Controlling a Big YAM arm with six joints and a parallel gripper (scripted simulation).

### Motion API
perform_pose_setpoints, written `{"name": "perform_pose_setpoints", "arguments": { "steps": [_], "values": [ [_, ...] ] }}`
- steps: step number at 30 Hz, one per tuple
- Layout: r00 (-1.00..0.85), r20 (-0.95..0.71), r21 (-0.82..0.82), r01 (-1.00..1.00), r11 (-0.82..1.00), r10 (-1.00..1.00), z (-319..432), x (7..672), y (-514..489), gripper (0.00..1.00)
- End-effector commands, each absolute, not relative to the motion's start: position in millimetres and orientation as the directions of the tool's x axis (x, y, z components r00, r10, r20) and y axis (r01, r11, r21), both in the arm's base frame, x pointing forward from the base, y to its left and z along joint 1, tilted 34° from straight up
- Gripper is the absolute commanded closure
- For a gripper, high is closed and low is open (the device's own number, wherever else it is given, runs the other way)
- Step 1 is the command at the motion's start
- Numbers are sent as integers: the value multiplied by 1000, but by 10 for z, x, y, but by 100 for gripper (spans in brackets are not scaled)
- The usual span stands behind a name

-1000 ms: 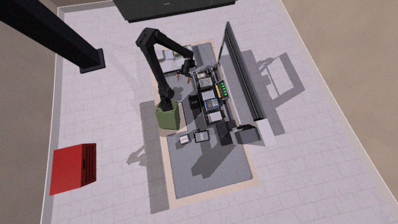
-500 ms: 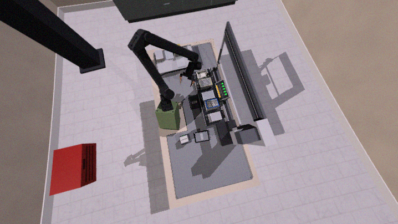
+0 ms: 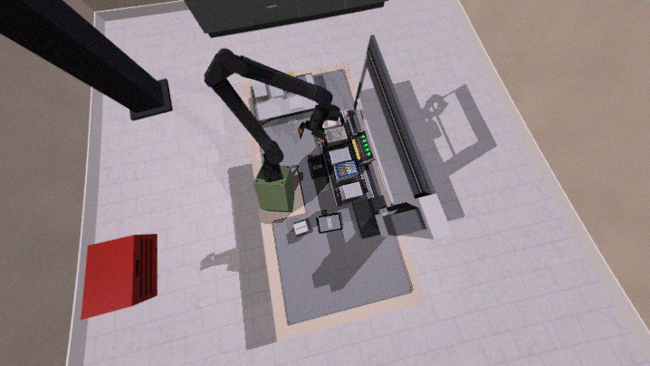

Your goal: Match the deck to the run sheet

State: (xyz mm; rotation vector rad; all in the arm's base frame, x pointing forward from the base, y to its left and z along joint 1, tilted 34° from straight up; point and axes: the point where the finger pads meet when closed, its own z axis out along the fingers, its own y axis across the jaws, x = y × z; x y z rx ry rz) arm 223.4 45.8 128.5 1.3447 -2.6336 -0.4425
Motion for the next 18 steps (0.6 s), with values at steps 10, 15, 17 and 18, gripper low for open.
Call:
{"name": "perform_pose_setpoints", "arguments": {
  "steps": [10,15,17,18],
  "values": [
    [-757,-66,347,-628,696,-650,1408,2261,-63,0],
    [-796,-112,313,-597,739,-596,1503,2439,-107,0],
    [-821,-98,346,-558,754,-563,1394,2319,-78,0],
    [-831,-102,350,-544,763,-546,1394,2319,-78,0]
  ]
}}
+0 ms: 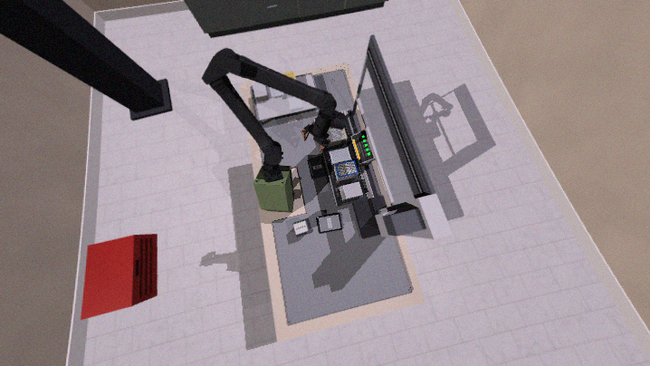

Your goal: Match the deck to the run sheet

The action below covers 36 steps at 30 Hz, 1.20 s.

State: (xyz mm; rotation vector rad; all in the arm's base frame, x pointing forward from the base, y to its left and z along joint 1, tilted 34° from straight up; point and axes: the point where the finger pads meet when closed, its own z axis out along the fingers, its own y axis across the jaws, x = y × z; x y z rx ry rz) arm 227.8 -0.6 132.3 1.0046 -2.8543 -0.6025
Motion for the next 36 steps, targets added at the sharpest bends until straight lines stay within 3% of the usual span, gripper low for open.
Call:
{"name": "perform_pose_setpoints", "arguments": {
  "steps": [1,36],
  "values": [
    [-842,-106,353,-530,771,-530,1394,2319,-78,0],
    [-981,-185,489,-45,871,53,1397,2325,-85,0]
  ]
}}
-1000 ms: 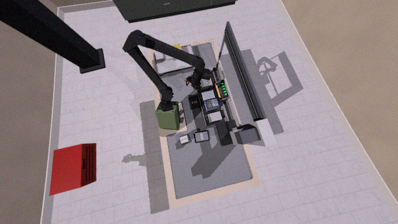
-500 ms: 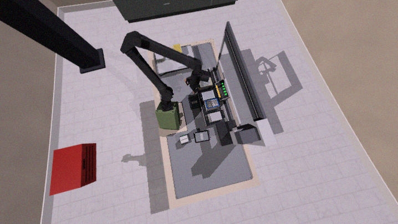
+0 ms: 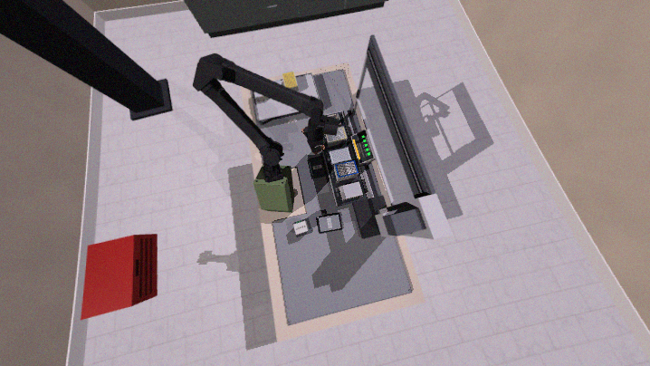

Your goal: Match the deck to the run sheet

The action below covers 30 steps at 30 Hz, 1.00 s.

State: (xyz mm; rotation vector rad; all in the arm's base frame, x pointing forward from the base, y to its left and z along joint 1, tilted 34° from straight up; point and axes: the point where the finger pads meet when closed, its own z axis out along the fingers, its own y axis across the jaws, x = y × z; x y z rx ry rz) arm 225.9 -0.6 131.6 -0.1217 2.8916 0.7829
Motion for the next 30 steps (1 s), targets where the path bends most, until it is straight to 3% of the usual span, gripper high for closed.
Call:
{"name": "perform_pose_setpoints", "arguments": {
  "steps": [1,11,30],
  "values": [
    [-980,-186,494,-29,869,73,1397,2325,-85,0],
    [-946,-237,517,71,853,222,1589,2469,-158,0],
    [-954,-229,505,54,861,194,1260,2797,-787,0]
  ]
}}
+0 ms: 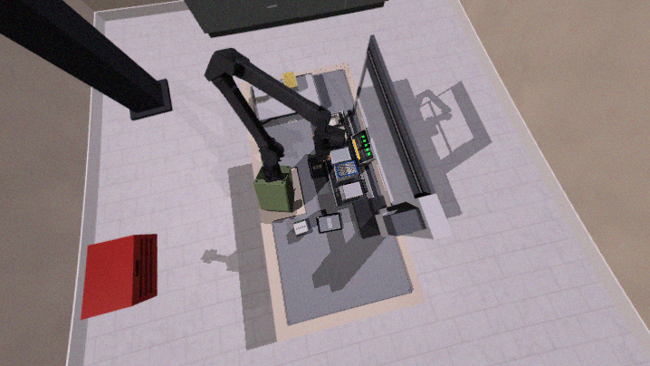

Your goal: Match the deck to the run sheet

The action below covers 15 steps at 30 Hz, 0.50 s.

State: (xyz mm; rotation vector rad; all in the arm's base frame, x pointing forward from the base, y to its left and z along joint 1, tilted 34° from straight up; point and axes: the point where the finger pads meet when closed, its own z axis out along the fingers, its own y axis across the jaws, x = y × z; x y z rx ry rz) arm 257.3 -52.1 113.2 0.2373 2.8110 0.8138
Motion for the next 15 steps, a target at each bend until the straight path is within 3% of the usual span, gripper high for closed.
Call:
{"name": "perform_pose_setpoints", "arguments": {
  "steps": [1,15],
  "values": [
    [-954,-229,505,55,862,195,1240,2819,-831,0],
    [-954,-227,503,58,863,196,1007,3089,-1348,0]
  ]
}}
